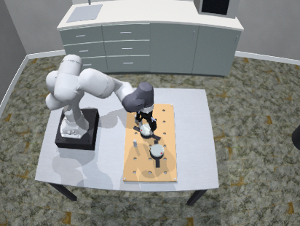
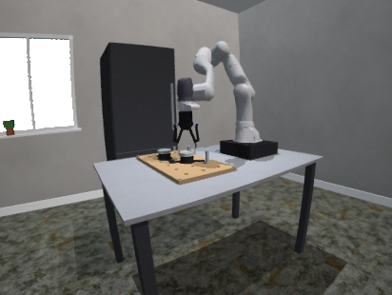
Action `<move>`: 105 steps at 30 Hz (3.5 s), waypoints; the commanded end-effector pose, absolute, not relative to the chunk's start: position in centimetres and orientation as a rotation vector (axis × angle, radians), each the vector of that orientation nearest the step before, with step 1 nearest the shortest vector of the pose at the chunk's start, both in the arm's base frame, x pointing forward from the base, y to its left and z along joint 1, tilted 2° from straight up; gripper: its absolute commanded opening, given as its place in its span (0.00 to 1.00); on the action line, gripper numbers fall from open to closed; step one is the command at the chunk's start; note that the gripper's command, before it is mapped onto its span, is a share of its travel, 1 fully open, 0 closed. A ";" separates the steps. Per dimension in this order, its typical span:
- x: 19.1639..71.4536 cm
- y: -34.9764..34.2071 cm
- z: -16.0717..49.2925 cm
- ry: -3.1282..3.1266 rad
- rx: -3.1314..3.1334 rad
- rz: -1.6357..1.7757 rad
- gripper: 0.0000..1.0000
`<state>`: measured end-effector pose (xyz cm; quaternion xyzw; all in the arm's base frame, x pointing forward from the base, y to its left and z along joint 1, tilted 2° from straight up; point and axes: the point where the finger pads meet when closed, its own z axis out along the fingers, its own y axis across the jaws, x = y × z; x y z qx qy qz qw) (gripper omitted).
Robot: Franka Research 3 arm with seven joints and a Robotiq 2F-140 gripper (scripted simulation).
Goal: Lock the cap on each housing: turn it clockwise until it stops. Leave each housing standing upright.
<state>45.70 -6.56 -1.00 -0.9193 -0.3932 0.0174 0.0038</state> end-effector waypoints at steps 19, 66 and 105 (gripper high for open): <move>42.3 -5.9 -0.9 -1.224 -2.881 0.046 0.10; 38.8 -5.4 -0.8 -1.224 -2.881 0.046 0.10; 38.7 -5.4 -0.8 -1.224 -2.881 0.046 0.10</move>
